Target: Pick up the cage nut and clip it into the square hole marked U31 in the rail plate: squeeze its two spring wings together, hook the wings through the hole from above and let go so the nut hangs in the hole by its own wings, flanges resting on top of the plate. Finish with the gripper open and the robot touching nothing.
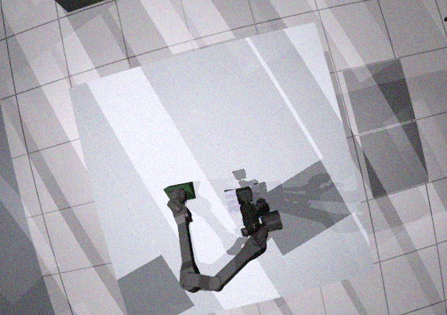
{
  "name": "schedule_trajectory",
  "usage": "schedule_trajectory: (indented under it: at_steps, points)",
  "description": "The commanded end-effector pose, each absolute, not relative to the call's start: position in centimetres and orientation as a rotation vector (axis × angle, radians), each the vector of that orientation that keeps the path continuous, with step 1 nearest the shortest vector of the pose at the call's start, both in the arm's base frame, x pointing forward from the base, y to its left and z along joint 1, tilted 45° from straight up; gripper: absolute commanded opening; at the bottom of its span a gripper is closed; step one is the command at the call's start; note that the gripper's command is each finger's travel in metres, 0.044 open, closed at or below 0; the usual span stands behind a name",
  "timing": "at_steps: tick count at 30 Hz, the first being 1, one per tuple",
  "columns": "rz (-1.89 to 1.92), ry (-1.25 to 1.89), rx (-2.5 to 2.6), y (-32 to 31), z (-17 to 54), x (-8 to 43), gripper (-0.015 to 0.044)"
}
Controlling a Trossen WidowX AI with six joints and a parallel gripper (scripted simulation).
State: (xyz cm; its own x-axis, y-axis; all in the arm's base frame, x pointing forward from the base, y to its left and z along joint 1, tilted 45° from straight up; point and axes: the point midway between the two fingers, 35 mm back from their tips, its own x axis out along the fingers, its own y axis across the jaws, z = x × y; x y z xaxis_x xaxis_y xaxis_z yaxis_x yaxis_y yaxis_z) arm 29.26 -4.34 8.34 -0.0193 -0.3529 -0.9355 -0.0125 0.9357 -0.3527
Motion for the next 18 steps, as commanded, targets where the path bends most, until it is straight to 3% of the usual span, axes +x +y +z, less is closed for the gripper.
schedule_trajectory:
  at_steps: [1, 18]
  points:
    - [-0.287, 1.571, -0.299, -4.29, 8.32, 29.29, 0.0023]
    - [-0.326, 1.565, -0.338, -4.08, 8.19, 29.29, 0.0023]
